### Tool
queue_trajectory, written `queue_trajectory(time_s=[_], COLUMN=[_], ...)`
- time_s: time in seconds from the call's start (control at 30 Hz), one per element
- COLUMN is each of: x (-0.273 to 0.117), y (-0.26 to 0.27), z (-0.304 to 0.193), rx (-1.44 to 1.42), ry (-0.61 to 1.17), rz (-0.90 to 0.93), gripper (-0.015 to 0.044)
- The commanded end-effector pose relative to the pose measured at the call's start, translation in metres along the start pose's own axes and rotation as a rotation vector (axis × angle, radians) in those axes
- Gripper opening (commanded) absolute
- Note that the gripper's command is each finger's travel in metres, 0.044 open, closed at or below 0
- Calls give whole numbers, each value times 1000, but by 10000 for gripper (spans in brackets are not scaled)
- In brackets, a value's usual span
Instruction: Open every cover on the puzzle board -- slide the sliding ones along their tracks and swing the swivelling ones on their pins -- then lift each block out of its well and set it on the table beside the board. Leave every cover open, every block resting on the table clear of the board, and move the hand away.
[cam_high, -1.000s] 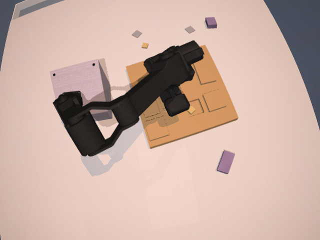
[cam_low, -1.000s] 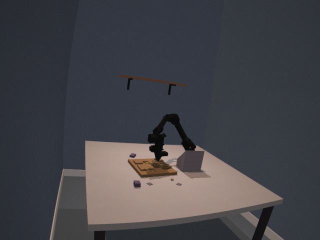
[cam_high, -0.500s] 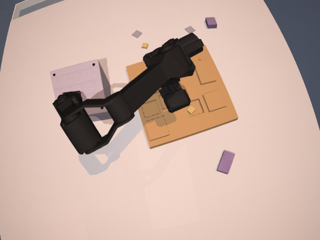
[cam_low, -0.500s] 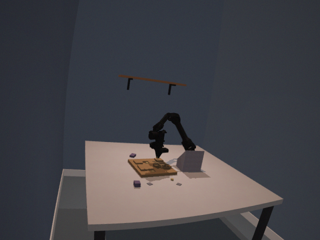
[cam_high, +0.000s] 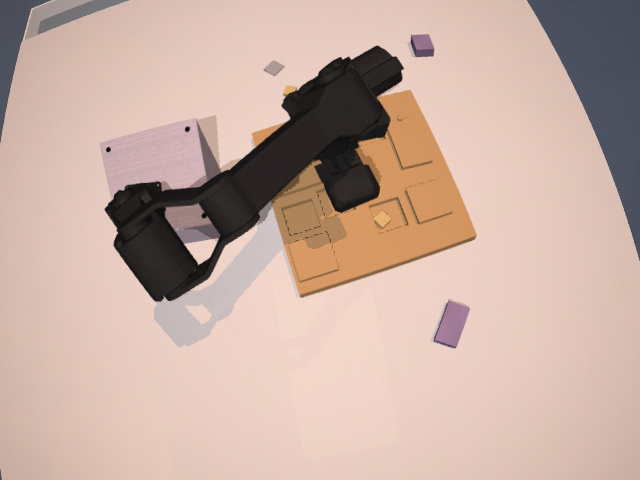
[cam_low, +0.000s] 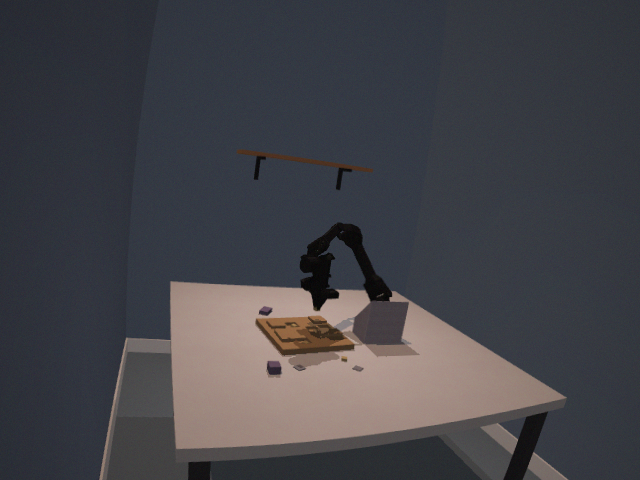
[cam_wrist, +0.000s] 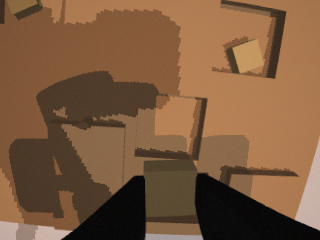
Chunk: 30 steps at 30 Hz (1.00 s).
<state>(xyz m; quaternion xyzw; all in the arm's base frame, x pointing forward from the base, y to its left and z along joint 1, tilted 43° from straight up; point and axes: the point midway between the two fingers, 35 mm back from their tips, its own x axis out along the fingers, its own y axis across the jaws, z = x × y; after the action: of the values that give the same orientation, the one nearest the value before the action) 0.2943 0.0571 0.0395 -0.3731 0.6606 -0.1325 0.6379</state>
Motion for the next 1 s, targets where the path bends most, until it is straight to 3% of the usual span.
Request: queue_trajectory(time_s=[0.0,0.97], x=[-3,-13], y=[16,130], z=[3,-1], rx=[0,-9], ry=[-3,-11], rz=[11,42], gripper=[80,80])
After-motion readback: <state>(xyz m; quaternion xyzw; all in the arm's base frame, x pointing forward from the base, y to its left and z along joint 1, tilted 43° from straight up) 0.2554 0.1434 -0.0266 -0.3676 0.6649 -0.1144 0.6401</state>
